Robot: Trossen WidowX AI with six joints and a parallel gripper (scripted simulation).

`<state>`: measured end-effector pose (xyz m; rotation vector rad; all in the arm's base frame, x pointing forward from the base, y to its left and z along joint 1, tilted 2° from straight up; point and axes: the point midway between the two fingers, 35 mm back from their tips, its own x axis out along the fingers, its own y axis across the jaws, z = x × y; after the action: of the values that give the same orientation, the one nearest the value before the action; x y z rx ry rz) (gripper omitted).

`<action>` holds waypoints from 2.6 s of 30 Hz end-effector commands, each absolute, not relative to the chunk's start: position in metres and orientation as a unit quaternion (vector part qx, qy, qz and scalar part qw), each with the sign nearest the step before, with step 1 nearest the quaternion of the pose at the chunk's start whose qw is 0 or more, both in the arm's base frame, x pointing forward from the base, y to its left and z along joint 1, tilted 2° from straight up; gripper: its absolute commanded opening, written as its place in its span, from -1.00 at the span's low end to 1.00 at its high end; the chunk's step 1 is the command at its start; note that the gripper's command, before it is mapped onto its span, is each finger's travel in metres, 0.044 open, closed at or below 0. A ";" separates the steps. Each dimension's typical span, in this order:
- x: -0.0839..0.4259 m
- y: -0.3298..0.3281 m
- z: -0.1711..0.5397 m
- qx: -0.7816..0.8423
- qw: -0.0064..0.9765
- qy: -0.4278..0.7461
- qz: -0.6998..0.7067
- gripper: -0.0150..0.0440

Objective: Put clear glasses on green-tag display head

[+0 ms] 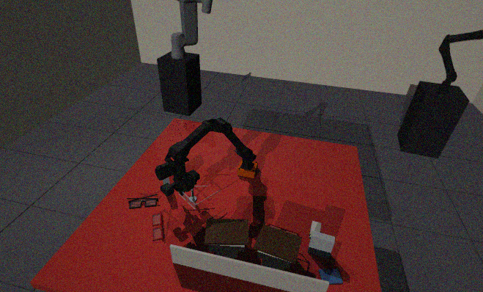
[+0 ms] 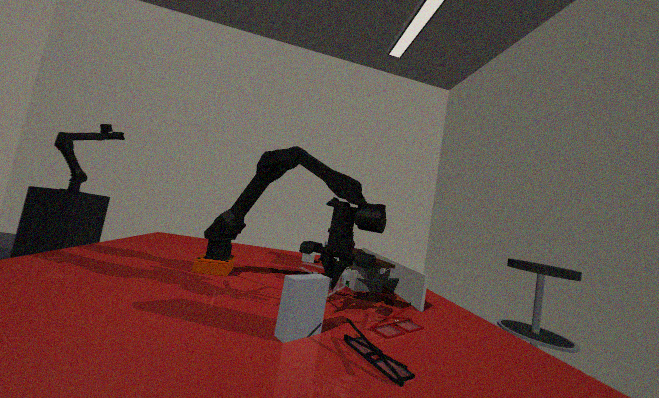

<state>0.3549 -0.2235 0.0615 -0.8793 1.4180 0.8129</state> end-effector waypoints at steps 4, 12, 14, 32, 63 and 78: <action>0.361 -0.222 0.062 -0.379 0.601 0.611 0.348 -0.49; 0.366 -0.219 0.062 -0.379 0.602 0.611 0.348 -0.49; 0.367 -0.219 0.062 -0.379 0.602 0.611 0.348 -0.49; 0.380 -0.209 0.062 -0.379 0.602 0.611 0.348 -0.49; 0.388 -0.200 0.062 -0.379 0.603 0.610 0.348 -0.49; 0.385 -0.207 0.069 -0.379 0.602 0.610 0.348 -0.49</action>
<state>0.3839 -0.2057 0.0631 -0.8715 1.4188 0.8040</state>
